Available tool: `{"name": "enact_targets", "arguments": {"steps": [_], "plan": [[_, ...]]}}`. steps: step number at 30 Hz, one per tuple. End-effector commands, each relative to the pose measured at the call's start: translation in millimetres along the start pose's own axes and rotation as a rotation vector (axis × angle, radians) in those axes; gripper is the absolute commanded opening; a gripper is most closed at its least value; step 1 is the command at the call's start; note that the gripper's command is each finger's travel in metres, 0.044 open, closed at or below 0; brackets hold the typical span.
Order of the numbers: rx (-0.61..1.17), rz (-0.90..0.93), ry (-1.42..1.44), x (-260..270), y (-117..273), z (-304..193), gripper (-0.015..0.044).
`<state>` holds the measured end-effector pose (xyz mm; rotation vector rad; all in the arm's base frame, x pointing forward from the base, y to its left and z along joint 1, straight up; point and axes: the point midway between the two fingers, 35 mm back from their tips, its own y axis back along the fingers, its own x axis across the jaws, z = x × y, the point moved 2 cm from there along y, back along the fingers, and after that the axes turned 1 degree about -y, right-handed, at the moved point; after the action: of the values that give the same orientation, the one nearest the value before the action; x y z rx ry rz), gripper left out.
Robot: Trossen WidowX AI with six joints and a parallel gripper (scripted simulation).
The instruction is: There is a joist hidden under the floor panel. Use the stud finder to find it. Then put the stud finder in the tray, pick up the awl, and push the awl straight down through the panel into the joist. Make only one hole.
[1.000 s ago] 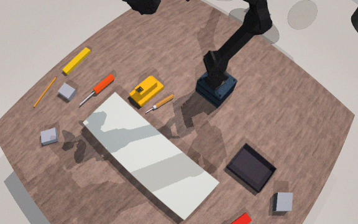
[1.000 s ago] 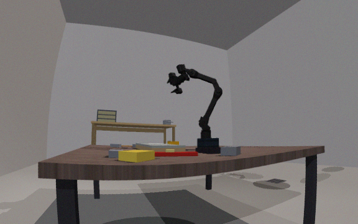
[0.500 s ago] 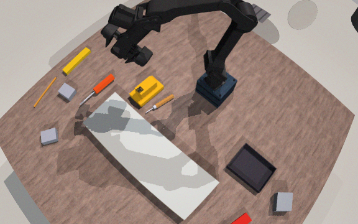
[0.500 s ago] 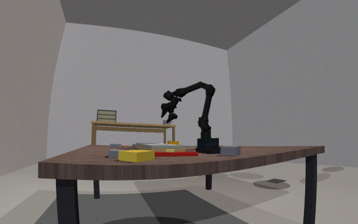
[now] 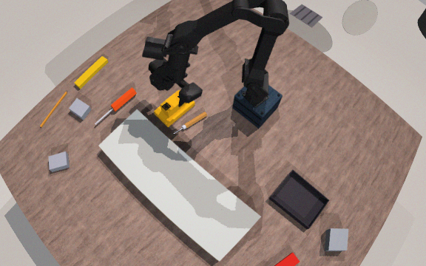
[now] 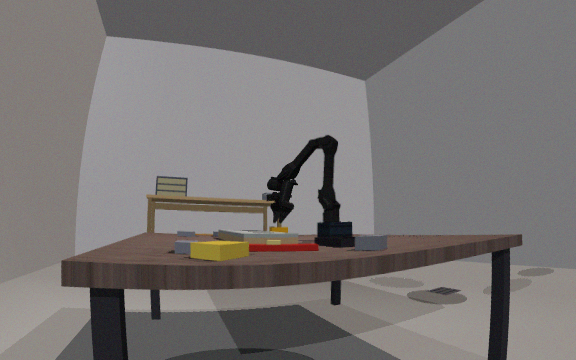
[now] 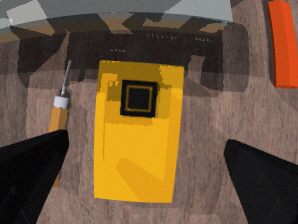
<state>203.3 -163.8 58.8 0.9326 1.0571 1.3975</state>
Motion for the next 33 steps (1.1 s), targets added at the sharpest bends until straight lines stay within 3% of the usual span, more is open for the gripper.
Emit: {"name": "enact_targets", "arguments": {"steps": [1,33], "plan": [[0.000,0.009,-0.010,2,-2,0,0.0440],[0.000,0.009,-0.011,6,-41,-8,0.0440]]}}
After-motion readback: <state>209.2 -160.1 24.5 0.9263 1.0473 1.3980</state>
